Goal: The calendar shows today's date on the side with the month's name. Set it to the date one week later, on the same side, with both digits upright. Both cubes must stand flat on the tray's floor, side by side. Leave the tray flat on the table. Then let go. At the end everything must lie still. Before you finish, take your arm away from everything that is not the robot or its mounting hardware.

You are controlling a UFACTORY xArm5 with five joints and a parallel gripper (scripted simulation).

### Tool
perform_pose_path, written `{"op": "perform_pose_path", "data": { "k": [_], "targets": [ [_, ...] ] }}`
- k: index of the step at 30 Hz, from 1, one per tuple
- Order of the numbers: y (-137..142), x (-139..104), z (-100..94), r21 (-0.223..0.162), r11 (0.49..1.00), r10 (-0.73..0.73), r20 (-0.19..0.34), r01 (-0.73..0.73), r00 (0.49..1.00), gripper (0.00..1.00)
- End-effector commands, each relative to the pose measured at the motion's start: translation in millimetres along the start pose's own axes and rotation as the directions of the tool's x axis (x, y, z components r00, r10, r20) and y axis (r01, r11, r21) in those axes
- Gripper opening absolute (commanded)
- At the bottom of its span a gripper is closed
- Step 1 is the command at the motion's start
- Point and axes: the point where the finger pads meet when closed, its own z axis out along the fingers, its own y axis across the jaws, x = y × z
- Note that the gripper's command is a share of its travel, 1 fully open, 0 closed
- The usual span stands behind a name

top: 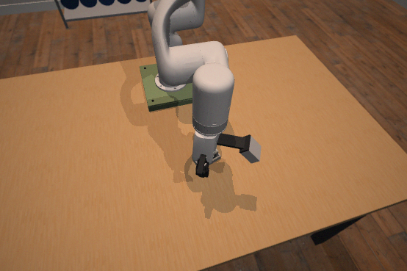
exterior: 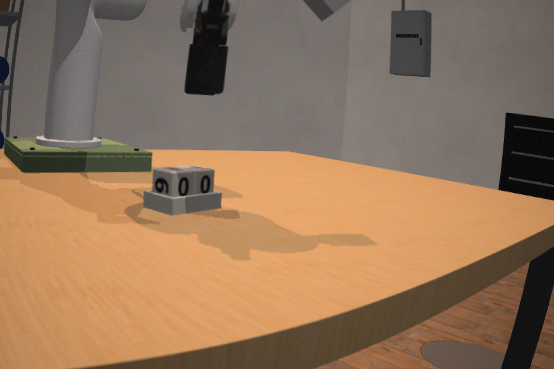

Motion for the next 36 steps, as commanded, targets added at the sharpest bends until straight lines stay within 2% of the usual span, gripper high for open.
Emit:
{"op": "perform_pose_path", "data": {
  "k": [1, 10, 20, 26, 28, 29, 33, 36],
  "targets": [
    [1, 1, -1.5, -0.004, 1.0, 0.0, -0.002, 0.0, 1.0, 1.0],
    [1, 1, -1.4, -0.004, 0.999, -0.036, -0.002, 0.036, 0.999, 1.0],
    [-2, 0, -1.2, -0.004, 0.978, -0.208, -0.001, 0.208, 0.978, 1.0],
    [-5, -1, -1.0, -0.004, 0.917, -0.399, -0.001, 0.399, 0.917, 1.0],
    [-6, -2, -0.9, -0.004, 0.877, -0.481, 0.0, 0.481, 0.877, 1.0],
    [-6, -2, -0.9, -0.004, 0.872, -0.489, 0.0, 0.489, 0.872, 1.0],
    [-9, -3, -0.7, -0.004, 0.787, -0.617, 0.0, 0.617, 0.787, 1.0],
    [-9, -3, -0.6, -0.004, 0.776, -0.631, 0.001, 0.631, 0.776, 1.0]
  ]
}}
